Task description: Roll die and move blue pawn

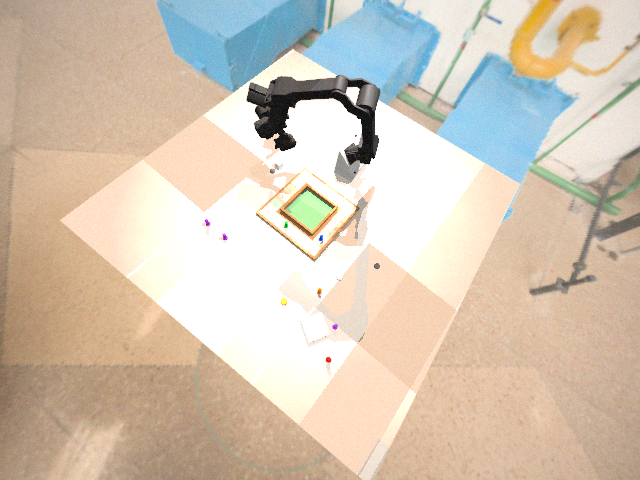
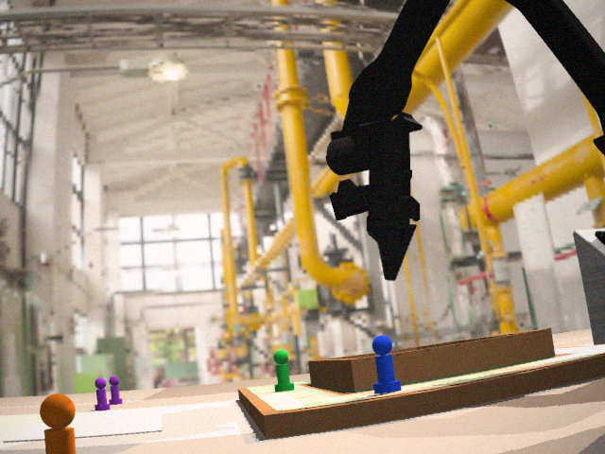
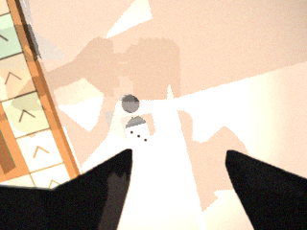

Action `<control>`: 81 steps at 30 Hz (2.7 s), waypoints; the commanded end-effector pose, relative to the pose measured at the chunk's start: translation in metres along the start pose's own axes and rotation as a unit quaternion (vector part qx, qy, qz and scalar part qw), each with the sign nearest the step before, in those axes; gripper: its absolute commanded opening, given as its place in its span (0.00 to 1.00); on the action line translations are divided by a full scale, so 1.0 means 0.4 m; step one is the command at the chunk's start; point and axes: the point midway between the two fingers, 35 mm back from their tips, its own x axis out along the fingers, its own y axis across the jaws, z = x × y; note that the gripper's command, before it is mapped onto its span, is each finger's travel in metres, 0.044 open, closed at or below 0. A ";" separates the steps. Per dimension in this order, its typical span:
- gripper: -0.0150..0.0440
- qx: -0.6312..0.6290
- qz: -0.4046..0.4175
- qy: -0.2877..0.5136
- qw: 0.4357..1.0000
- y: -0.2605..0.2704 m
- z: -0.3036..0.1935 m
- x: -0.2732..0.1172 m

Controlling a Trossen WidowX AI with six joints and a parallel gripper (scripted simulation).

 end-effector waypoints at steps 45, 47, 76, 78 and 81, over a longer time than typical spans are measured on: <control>0.54 -0.122 0.078 0.061 0.988 0.082 -0.058 0.275; 0.45 -0.122 0.078 0.061 0.988 0.082 -0.058 0.275; 0.25 -0.113 0.075 0.062 0.989 0.074 -0.013 -0.031; 0.25 -0.090 0.072 0.063 0.991 0.091 -0.005 -0.033; 0.25 -0.052 0.067 0.065 0.994 0.119 0.007 -0.035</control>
